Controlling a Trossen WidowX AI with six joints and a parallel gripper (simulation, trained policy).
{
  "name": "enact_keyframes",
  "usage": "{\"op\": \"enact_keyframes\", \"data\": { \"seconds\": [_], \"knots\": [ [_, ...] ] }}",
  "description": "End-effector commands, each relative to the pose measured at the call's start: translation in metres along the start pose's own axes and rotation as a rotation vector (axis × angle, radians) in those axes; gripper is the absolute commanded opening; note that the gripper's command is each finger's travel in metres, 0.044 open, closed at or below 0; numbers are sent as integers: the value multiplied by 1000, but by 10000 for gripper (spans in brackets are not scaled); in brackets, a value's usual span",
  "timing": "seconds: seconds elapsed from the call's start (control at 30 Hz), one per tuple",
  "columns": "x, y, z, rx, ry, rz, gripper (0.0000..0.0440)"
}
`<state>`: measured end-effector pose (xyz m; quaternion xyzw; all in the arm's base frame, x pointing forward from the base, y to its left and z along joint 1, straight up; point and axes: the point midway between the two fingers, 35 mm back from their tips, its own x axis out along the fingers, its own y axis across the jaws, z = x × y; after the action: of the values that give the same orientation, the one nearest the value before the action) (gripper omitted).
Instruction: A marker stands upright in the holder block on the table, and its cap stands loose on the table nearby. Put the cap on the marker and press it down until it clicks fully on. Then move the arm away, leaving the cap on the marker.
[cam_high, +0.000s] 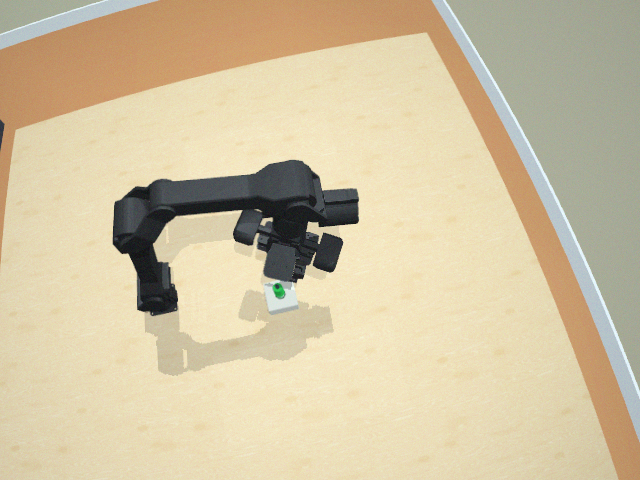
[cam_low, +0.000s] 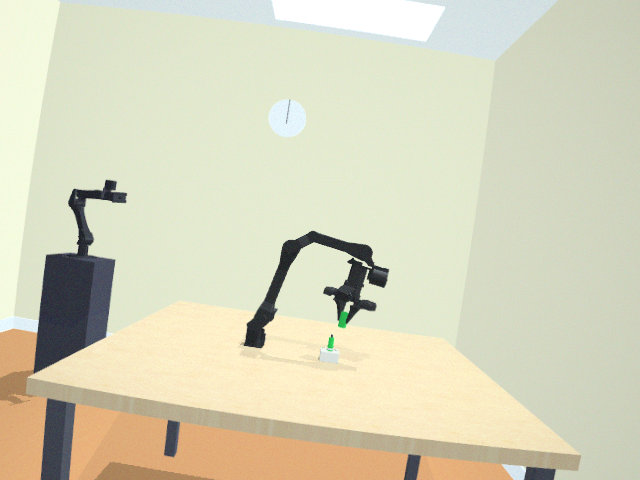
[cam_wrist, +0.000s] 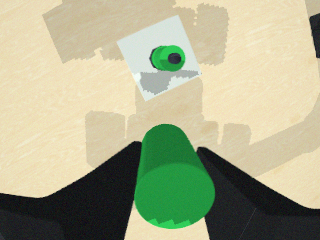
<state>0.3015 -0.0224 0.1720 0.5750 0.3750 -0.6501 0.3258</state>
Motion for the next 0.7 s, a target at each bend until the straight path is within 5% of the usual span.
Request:
{"op": "enact_keyframes", "data": {
  "seconds": [0.0, 0.67],
  "knots": [
    [-3, -1, 16, 21, 10, 1, 8],
    [8, -7, 46, 92, 33, -15, 0]
  ]
}}
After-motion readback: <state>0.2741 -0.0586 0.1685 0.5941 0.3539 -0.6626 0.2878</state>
